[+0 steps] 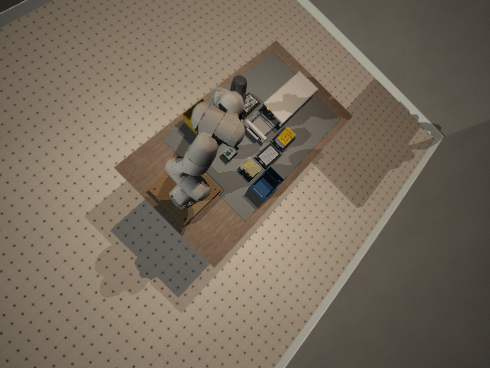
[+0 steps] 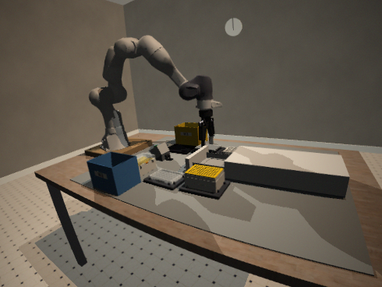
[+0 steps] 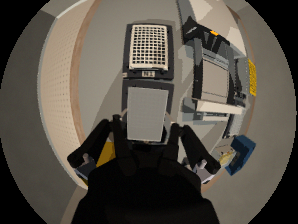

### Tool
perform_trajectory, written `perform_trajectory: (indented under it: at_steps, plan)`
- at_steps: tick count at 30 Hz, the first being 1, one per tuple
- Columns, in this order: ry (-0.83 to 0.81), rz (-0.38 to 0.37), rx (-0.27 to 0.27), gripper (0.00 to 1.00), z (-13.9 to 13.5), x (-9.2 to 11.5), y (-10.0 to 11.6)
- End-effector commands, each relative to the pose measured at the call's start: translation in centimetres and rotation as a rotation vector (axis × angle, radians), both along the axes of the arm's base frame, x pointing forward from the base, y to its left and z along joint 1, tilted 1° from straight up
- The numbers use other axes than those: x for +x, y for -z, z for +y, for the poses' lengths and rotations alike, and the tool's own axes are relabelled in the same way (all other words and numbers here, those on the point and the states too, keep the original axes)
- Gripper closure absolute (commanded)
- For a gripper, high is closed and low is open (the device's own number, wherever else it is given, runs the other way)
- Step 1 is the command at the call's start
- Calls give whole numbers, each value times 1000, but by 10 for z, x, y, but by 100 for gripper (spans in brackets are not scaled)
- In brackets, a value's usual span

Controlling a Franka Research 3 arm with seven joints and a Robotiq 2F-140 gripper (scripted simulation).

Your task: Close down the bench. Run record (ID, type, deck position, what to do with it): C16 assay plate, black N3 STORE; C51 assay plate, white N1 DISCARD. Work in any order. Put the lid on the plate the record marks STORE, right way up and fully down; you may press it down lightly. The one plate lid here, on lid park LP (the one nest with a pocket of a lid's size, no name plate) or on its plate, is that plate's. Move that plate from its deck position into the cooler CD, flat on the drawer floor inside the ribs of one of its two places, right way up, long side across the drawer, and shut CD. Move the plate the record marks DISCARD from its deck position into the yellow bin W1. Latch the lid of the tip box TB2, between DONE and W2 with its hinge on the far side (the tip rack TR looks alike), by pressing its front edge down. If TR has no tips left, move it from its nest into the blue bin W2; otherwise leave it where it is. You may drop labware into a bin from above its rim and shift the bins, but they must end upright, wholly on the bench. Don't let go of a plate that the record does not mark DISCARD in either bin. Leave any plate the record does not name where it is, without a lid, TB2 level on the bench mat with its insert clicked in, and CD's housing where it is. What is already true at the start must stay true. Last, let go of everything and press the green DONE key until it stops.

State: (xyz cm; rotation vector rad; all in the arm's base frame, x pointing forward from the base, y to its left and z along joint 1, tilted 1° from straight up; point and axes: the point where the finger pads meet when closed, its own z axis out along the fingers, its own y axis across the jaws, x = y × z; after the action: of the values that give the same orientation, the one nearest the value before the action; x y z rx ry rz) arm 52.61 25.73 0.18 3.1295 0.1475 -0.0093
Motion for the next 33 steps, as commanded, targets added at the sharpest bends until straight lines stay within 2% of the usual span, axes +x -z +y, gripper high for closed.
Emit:
perform_trajectory:
  at_steps: [1, 25, 33]
  plan:
    - [2, -1, 0, 100, 1, 0, -3]
    - [2, -1, 0, 100, 1, 0, -9]
    - [2, -1, 0, 100, 1, 0, -17]
